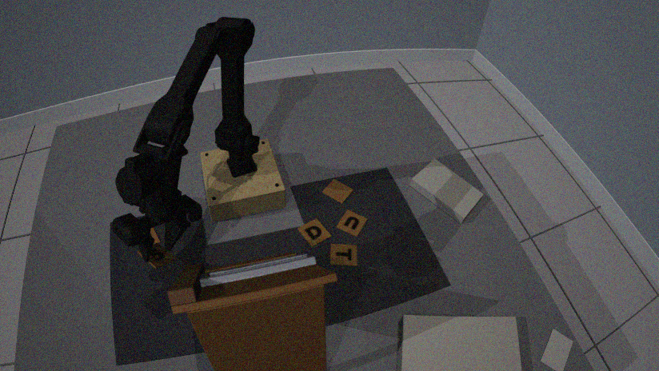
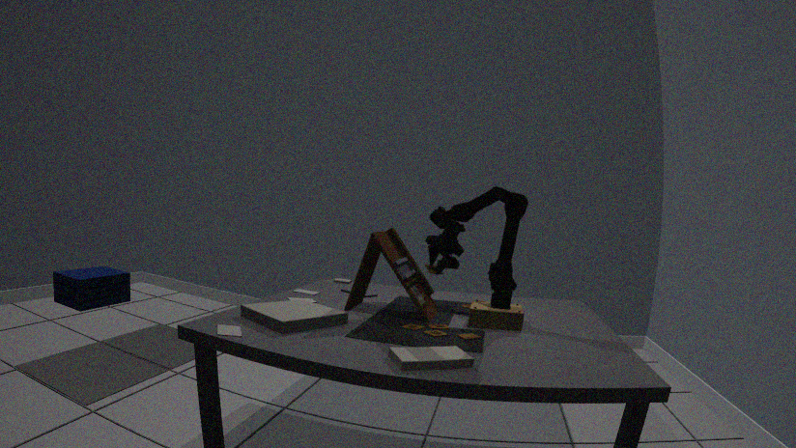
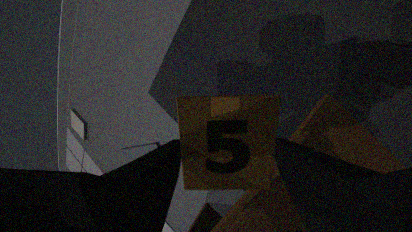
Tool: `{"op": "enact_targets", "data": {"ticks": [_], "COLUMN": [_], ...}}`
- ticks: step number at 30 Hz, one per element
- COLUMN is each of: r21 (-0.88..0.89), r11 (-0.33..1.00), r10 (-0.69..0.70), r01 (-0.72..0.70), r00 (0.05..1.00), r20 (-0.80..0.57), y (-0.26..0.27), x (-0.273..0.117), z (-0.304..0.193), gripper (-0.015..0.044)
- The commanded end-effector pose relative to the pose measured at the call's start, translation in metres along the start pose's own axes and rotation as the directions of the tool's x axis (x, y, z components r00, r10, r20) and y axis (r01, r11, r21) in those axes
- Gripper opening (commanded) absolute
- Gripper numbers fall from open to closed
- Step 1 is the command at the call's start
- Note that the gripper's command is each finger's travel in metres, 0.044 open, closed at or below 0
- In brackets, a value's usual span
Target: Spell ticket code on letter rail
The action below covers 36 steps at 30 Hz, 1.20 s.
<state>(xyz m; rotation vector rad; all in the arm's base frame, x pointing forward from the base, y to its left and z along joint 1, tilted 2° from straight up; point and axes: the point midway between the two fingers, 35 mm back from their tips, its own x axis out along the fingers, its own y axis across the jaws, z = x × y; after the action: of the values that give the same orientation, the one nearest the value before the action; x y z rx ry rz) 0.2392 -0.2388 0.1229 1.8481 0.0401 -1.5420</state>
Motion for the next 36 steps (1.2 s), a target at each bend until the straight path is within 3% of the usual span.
{"op": "enact_targets", "data": {"ticks": [1, 19, 36], "r21": [-0.072, -0.367, -0.615], "r11": [0.997, 0.922, 0.758], "r10": [0.023, 0.107, 0.177], "r01": [-0.023, -0.12, -0.215], "r00": [1.0, 0.993, 0.977], "r20": [-0.006, -0.056, -0.122], "y": [0.004, 0.015, 0.017], "x": [-0.007, -0.035, -0.06], "z": [-0.005, -0.032, -0.066], "gripper": [0.0, 0.0, 0.0]}}
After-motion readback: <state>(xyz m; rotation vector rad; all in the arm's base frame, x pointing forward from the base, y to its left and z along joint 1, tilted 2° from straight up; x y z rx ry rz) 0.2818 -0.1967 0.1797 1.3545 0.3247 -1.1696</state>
